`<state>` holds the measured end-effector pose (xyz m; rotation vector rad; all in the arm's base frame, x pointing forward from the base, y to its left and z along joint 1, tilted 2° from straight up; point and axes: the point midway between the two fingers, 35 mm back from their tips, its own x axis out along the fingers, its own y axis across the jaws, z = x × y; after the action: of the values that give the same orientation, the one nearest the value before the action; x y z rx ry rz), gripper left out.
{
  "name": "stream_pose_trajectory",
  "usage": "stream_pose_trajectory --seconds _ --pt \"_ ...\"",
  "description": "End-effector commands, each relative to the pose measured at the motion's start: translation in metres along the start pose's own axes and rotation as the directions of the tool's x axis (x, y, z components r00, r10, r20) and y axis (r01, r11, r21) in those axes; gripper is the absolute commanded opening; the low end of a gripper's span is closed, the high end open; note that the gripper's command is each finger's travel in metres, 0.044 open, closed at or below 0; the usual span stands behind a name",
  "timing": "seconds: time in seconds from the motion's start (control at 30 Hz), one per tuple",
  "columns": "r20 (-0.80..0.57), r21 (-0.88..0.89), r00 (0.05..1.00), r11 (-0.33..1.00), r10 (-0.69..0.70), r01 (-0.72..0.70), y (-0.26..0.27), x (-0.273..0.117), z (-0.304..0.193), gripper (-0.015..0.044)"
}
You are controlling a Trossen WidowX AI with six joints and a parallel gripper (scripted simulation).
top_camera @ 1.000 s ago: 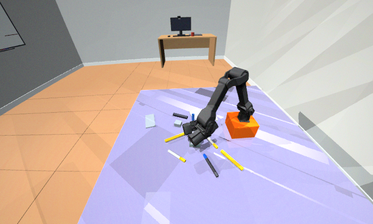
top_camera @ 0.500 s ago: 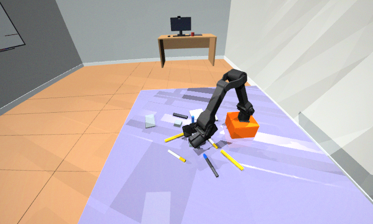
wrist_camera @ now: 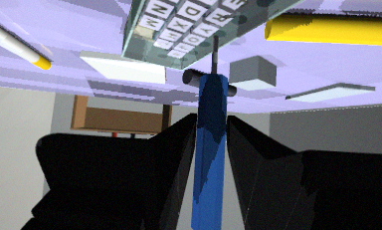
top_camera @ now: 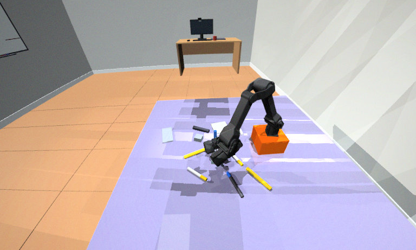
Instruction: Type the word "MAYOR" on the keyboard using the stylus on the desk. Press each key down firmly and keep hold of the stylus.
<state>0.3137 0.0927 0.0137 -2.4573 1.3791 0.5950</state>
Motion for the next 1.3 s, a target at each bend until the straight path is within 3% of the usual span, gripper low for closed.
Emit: stream_pose_trajectory --seconds 0.0,1.27 --pt "0.004 0.010 1.000 1.000 -0.002 0.002 -0.002 0.000 0.001 0.0081" --pt "0.004 0.010 1.000 1.000 -0.002 0.002 -0.003 0.006 0.012 0.0081"
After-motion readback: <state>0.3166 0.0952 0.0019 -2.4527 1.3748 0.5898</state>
